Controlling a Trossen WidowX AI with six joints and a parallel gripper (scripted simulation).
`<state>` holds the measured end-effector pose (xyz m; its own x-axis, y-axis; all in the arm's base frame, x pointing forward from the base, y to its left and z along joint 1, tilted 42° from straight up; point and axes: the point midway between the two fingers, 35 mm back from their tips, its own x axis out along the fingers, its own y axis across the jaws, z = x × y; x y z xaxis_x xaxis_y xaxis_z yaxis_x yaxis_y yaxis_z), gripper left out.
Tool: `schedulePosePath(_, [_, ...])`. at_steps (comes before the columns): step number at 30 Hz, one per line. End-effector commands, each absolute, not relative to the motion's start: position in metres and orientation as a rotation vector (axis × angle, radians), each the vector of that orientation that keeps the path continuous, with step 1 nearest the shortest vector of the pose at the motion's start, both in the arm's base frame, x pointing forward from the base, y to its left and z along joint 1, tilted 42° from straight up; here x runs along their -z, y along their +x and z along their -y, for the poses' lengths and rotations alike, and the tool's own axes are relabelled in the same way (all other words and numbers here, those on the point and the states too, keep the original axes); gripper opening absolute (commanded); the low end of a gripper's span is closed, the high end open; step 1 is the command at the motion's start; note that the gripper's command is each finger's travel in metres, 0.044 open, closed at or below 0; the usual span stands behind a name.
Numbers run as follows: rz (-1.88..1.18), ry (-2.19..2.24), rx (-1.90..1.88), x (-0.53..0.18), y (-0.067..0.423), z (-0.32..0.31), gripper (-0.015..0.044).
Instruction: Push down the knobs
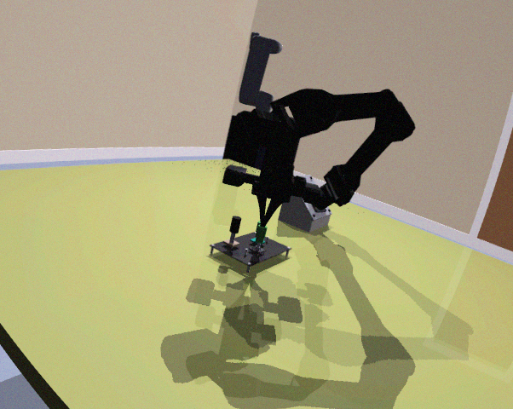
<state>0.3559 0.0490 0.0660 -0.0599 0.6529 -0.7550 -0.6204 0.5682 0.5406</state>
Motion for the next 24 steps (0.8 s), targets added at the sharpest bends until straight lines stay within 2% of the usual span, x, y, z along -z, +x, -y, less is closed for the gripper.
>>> schedulePosePath(1, [-1.257,0.038,-1.044,-0.0629,0.3550,-0.0532,0.0000])
schedulePosePath(24, [-1.257,0.038,-1.044,-0.0601,0.3548,-0.0557,0.0000])
